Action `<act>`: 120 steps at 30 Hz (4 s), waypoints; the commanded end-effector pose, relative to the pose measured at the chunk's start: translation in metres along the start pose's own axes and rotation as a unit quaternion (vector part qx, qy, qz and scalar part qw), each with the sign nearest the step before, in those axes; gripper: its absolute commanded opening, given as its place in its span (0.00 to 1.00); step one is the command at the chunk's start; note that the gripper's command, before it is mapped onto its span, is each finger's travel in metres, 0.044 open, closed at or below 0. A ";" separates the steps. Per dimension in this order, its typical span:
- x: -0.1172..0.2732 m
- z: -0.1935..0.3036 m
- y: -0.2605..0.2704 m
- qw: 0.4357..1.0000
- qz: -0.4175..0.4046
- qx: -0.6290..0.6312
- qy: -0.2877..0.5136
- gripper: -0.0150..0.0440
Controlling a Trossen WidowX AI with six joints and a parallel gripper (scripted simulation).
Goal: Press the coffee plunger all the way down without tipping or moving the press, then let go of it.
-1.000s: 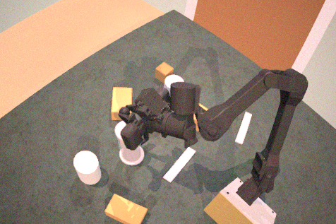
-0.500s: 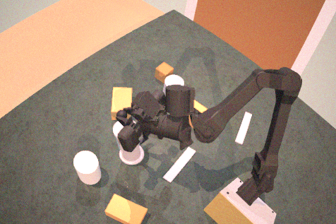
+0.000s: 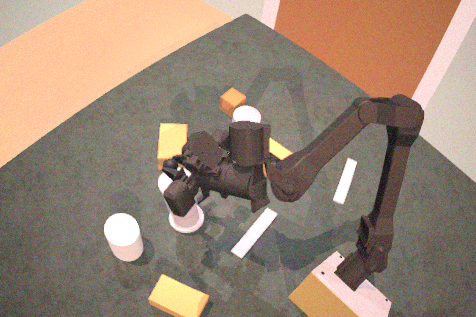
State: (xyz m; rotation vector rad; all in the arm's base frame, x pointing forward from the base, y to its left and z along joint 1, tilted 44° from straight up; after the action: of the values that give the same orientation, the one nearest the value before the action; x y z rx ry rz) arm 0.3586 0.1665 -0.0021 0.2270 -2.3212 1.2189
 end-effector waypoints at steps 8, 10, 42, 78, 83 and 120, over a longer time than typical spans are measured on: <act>-0.008 0.018 0.003 0.999 0.000 0.013 0.032 0.47; -0.009 0.017 0.003 0.999 0.000 0.013 0.032 0.47; -0.012 0.015 0.004 0.999 0.000 0.013 0.032 0.47; -0.015 0.013 0.005 0.999 0.000 0.013 0.032 0.47; -0.015 0.012 0.005 0.999 0.000 0.013 0.032 0.47; -0.019 0.011 0.005 0.999 0.001 0.013 0.032 0.47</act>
State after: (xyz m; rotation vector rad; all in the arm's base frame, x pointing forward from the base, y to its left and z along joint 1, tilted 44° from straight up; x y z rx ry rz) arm 0.3692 0.1634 -0.0154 0.1999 -2.2730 1.2349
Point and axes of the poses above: the point midway between the two fingers, 35 mm back from their tips, its own x axis back along the fingers, its own y axis across the jaws, z = x × y, the point moved 3 cm from there along x, back along the fingers, and after that the axes turned 9 degrees about x, right-handed, at the moved point
